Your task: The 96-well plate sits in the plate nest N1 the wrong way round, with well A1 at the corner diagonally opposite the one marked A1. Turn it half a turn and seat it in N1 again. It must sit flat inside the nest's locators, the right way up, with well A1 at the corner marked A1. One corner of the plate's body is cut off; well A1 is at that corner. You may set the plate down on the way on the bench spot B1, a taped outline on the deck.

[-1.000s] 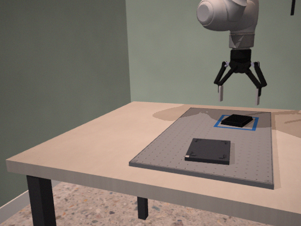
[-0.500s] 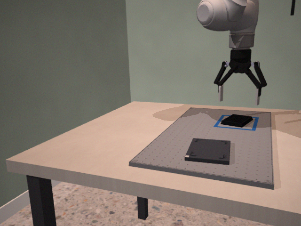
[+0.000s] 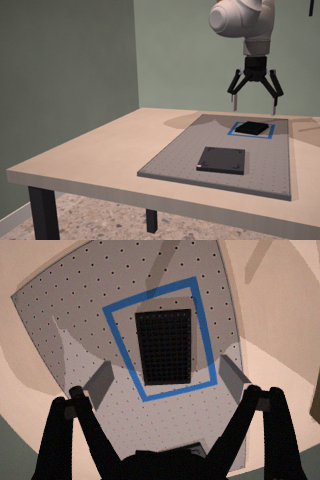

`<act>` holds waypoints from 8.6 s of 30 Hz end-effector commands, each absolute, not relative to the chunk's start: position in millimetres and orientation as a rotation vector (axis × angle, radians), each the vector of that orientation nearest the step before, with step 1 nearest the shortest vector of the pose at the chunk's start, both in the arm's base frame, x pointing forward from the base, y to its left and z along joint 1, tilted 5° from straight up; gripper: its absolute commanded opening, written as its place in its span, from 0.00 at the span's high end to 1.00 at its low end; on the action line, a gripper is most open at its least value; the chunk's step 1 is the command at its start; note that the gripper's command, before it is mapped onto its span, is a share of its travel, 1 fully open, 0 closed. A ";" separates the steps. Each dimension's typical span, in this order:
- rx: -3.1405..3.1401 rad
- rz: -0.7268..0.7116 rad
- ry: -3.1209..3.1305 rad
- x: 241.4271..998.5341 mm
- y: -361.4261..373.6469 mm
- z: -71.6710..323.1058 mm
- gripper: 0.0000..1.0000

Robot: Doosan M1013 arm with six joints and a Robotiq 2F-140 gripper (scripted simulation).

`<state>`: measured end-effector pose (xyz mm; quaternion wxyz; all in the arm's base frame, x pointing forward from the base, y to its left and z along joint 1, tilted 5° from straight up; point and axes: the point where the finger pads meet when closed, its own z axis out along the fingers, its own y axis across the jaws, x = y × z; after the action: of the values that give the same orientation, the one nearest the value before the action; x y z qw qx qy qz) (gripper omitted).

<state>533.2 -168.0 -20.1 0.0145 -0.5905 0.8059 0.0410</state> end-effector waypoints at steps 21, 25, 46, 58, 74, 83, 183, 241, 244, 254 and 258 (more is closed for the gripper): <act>-1.838 0.128 2.508 532.4 -165.0 -55.5 0.00; -1.838 0.128 2.508 532.3 -164.6 -60.5 0.00; -1.838 0.128 2.508 532.1 -164.0 -68.0 1.00; -1.838 0.128 2.508 532.1 -164.0 -68.0 1.00; -1.838 0.128 2.508 532.1 -164.0 -68.0 1.00; -1.838 0.128 2.508 532.3 -164.7 -59.7 1.00; -2.927 0.075 0.922 556.0 -45.3 8.4 1.00; -3.053 0.046 0.192 586.5 124.2 27.7 1.00; -3.053 0.046 0.192 588.2 134.0 28.8 1.00; -3.053 0.046 0.192 592.9 160.1 31.8 1.00; -3.053 0.046 0.192 595.3 173.1 33.3 1.00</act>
<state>593.7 164.6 32.2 0.0409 -0.9971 0.0625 0.0150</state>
